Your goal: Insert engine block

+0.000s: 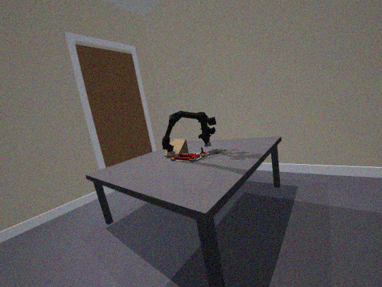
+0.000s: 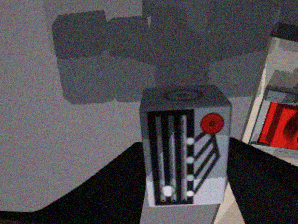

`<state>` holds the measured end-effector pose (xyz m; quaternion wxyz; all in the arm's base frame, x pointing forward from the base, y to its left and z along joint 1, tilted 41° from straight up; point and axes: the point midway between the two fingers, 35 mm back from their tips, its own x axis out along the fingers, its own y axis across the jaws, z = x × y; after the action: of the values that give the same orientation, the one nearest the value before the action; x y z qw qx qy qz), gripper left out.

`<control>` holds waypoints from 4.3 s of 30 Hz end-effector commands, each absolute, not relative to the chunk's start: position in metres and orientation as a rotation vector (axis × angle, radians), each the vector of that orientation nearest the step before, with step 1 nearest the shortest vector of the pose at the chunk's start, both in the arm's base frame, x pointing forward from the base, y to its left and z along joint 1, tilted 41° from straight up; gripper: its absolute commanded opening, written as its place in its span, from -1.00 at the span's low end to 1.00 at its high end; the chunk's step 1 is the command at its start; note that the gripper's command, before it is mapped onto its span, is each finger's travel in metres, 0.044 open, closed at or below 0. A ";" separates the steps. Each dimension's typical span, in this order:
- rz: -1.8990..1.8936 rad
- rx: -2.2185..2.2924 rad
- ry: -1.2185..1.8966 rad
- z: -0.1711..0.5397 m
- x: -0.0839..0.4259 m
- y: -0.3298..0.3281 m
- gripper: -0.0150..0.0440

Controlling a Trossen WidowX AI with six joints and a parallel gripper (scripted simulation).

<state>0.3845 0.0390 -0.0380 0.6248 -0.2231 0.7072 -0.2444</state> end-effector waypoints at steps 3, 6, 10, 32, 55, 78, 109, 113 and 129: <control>-0.366 -0.683 1.694 -0.033 0.387 0.044 -0.49; -0.280 -0.759 1.723 -0.032 0.388 0.046 -0.49; -0.161 -0.860 1.756 -0.030 0.388 0.047 -0.49; 0.545 -1.391 1.832 -0.018 0.390 0.057 -0.49; 1.376 -1.875 1.678 -0.005 0.391 0.067 -0.49; 2.274 -2.219 1.203 0.008 0.390 0.076 -0.49; 2.933 -2.307 0.569 0.021 0.390 0.079 -0.49; 2.785 -2.303 0.737 0.025 0.390 0.072 -0.49; 2.167 -2.185 1.272 0.039 0.388 0.040 -0.49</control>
<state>0.3885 0.0464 0.0322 -0.1375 -0.6417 0.3380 0.6746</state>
